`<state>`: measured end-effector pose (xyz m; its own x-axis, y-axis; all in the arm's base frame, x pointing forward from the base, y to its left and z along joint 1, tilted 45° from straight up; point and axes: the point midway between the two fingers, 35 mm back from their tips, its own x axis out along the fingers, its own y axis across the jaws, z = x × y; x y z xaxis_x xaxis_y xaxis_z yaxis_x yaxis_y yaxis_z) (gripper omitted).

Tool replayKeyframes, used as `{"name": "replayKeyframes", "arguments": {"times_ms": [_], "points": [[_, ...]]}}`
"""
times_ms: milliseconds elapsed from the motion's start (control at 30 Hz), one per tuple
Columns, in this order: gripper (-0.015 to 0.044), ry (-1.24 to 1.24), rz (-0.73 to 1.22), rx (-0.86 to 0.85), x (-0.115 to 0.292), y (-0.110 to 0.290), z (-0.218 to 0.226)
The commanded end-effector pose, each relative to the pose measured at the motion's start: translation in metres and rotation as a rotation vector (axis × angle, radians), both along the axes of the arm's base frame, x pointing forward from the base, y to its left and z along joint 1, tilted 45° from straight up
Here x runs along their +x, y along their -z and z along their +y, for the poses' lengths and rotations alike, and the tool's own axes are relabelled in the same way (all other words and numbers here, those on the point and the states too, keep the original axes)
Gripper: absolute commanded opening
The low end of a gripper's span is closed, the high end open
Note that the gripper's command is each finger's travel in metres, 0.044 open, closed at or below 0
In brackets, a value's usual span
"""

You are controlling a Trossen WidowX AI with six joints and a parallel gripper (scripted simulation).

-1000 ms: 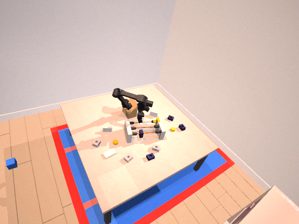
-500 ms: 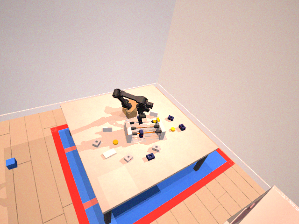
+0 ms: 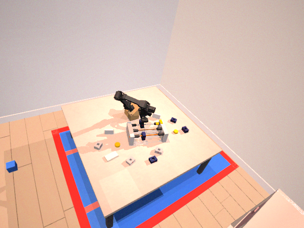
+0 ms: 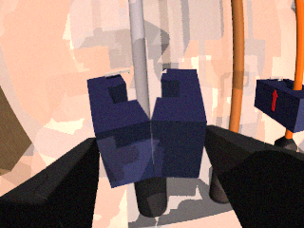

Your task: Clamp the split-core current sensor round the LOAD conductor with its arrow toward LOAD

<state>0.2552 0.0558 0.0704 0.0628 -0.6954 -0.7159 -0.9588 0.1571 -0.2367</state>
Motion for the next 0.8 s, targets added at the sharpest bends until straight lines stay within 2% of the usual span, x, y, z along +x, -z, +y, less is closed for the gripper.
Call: {"name": "replayKeyframes", "arguments": {"times_ms": [0,767], "points": [[0.0,-0.006,-0.002,-0.003,0.0,0.003,-0.005],[0.0,0.0,0.001,-0.002,0.0,0.014,-0.014]]}}
